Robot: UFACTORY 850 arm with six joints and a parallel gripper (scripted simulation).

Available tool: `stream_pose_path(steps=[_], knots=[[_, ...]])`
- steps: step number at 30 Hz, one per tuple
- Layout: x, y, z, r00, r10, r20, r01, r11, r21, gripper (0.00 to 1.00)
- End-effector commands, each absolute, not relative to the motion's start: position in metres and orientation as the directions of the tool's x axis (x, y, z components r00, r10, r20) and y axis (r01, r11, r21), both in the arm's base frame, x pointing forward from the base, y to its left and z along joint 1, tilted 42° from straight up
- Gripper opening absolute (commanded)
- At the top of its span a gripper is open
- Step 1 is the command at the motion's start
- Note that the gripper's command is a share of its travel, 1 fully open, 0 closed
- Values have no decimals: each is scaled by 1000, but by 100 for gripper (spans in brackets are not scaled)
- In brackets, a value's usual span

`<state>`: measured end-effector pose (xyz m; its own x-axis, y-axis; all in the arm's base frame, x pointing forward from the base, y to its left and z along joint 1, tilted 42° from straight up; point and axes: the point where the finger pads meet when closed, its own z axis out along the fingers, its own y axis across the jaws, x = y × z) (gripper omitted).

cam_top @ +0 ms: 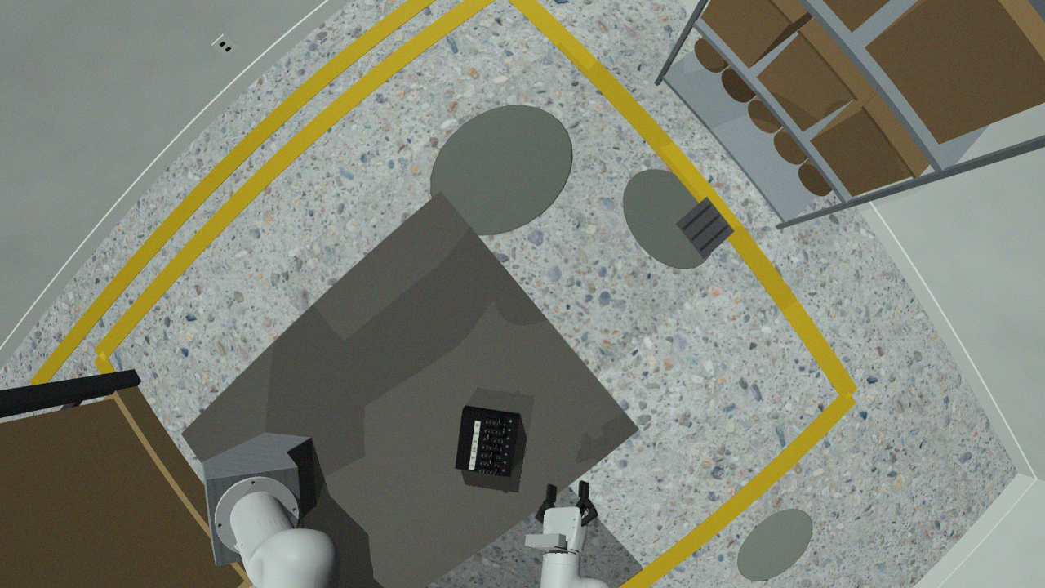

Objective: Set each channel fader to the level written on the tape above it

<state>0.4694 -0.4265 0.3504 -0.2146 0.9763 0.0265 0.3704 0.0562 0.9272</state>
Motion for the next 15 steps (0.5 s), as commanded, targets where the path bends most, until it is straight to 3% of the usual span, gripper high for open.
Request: stream_pose_path(steps=[1, 15], knots=[[495, -427, 363, -96, 995, 24, 329, 9, 944, 100], [522, -426, 379, 107, 992, 73, 270, -100, 958, 100]])
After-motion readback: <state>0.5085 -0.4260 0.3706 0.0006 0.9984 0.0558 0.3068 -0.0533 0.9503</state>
